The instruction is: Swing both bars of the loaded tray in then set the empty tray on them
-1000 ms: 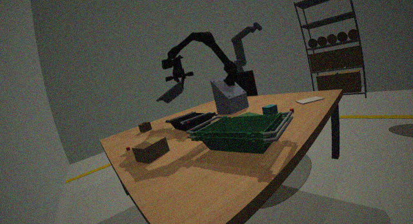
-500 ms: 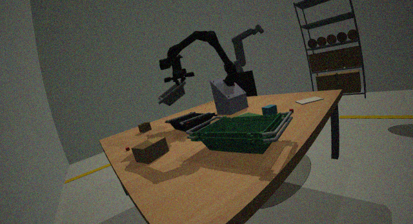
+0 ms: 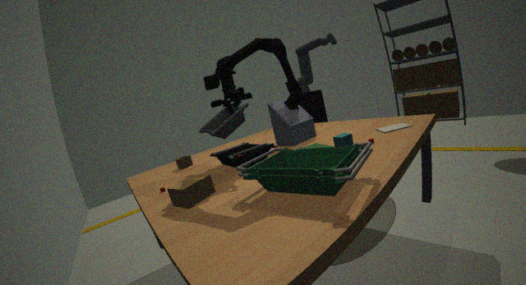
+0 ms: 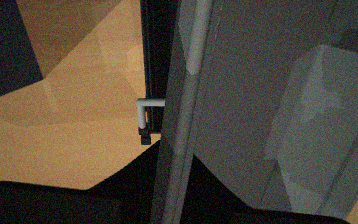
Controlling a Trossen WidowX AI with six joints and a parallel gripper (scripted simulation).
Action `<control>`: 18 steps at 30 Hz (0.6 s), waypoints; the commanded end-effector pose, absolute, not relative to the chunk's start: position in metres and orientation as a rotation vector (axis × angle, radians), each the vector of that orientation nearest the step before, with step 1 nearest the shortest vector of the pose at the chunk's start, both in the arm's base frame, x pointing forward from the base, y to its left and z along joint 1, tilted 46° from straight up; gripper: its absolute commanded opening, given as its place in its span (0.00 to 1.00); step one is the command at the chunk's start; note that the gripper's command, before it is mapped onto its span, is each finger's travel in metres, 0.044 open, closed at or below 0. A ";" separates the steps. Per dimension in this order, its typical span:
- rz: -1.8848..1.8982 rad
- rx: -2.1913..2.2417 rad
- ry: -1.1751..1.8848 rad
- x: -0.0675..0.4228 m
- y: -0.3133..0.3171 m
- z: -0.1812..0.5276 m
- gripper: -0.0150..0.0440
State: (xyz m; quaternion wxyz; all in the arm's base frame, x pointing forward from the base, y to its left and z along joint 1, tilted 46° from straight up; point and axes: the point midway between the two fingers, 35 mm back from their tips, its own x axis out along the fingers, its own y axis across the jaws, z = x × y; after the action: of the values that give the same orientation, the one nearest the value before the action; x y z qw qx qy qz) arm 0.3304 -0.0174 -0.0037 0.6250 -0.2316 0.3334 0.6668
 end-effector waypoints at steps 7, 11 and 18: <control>1.589 -0.604 0.630 0.334 0.025 0.030 0.25; 1.591 -0.605 0.628 0.334 0.026 0.030 0.25; 1.591 -0.605 0.628 0.334 0.026 0.030 0.25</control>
State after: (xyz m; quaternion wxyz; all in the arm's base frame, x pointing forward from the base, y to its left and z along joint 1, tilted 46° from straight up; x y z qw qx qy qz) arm 0.3315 0.0298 0.0264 0.6083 -0.2603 0.2786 0.6962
